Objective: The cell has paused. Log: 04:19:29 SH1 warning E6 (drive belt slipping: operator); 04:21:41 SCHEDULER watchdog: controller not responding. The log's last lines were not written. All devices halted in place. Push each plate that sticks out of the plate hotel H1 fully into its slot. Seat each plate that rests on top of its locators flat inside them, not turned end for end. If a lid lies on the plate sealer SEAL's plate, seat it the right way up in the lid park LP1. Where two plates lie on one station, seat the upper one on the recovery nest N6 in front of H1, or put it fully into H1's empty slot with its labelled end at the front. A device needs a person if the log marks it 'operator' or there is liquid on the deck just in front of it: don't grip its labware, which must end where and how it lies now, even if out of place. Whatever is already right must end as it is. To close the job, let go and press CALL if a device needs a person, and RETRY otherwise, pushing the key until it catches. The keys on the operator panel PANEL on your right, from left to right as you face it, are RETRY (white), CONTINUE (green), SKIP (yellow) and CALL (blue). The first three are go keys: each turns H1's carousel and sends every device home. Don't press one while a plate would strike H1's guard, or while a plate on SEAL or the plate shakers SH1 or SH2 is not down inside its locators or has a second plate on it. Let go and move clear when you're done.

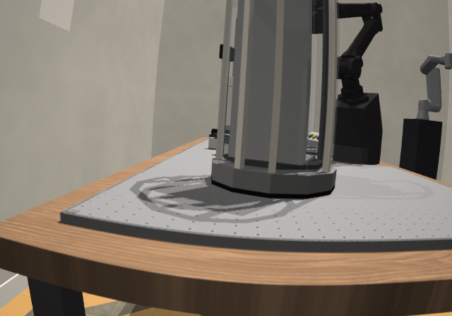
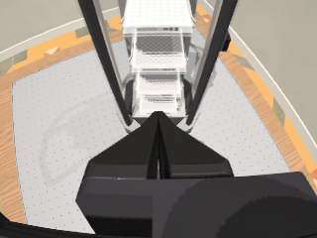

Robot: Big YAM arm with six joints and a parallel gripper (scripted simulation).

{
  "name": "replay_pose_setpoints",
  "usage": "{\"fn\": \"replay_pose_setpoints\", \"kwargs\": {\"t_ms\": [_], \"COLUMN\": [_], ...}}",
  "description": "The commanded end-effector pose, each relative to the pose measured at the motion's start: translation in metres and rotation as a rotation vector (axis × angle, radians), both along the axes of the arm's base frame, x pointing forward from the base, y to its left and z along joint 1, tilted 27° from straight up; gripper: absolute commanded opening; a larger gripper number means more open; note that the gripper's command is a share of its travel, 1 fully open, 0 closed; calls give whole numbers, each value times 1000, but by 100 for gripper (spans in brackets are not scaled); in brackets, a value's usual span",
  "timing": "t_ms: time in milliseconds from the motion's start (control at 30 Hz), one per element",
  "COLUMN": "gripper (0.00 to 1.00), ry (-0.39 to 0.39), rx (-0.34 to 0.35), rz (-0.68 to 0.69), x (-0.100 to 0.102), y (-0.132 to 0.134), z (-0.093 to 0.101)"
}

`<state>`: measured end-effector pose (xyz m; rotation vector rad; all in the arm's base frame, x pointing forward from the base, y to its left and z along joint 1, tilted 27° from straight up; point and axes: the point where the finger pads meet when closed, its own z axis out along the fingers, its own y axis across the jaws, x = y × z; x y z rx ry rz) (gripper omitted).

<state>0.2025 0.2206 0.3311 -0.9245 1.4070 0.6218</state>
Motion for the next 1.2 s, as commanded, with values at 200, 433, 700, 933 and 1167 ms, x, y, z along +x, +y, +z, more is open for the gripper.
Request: {"fn": "replay_pose_setpoints", "kwargs": {"t_ms": [200,433,700,933,1167], "gripper": [0,0,0,0,0], "ry": [-72,-72,-72,-72,-72], "rx": [33,33,33,33,33], "rz": [0,0,0,0,0], "x": [-3,-3,-3,-3,-3], "y": [-4,-4,-4,-4,-4], "z": [53,53,53,53,53]}}
